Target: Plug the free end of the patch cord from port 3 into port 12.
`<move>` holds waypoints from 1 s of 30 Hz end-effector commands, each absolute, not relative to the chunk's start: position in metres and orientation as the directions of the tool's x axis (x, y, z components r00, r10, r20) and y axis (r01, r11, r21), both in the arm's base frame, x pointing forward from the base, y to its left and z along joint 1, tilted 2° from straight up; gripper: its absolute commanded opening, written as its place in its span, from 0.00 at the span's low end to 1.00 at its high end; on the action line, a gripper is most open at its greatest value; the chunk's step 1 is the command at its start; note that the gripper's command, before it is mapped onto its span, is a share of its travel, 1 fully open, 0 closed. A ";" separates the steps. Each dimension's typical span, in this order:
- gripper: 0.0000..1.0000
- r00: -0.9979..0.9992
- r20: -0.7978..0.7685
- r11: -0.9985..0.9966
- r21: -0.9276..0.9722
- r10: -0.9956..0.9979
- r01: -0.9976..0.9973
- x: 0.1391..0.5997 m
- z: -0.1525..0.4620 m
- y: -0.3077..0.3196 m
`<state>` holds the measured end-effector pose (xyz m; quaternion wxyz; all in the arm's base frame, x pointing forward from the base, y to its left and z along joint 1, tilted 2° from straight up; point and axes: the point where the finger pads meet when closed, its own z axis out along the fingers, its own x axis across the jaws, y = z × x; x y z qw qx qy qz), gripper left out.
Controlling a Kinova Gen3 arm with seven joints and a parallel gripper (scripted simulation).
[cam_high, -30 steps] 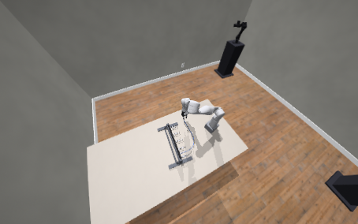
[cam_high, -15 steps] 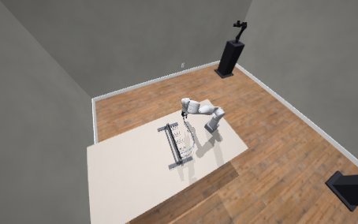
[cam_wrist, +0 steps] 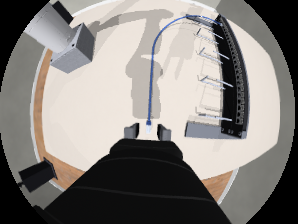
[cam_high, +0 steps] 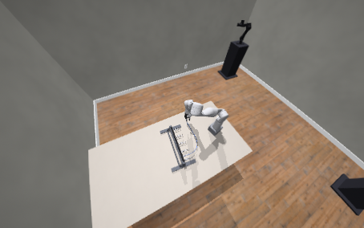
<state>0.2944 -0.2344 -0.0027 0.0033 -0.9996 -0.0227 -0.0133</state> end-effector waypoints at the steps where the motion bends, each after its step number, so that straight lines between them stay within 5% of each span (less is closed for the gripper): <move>1: 0.73 0.999 0.026 -0.999 -0.006 0.044 0.044 0.294 -0.004 -0.235; 30: 0.73 0.999 0.026 -0.999 -0.006 0.044 0.044 0.295 -0.047 -0.235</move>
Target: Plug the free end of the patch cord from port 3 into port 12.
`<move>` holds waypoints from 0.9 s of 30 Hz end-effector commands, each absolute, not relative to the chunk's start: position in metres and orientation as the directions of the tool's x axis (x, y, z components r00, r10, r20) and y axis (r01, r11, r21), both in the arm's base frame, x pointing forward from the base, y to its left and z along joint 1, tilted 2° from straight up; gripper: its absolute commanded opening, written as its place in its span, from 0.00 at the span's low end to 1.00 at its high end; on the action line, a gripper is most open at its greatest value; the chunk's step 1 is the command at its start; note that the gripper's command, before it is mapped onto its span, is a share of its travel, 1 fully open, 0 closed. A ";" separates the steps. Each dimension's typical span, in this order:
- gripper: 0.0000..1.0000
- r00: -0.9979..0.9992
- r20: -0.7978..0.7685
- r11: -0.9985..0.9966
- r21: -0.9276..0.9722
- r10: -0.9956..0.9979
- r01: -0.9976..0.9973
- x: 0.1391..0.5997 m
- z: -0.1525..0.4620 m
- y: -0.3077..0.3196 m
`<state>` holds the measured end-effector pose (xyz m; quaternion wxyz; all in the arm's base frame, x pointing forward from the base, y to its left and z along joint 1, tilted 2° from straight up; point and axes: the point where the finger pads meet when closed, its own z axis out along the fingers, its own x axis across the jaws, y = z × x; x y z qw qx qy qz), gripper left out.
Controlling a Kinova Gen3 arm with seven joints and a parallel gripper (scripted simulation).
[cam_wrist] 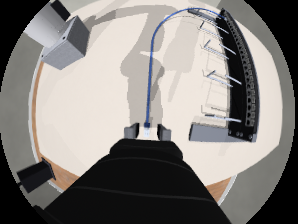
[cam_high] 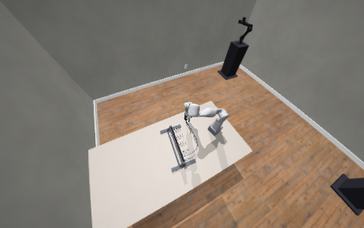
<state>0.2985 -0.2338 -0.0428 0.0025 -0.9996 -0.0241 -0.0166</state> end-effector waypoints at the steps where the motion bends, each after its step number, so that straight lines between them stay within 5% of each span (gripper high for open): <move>1: 0.73 0.999 0.026 -0.999 -0.006 0.044 0.044 0.295 -0.049 -0.235; 27: 0.73 0.999 0.026 -0.999 -0.006 0.044 0.044 0.296 -0.067 -0.234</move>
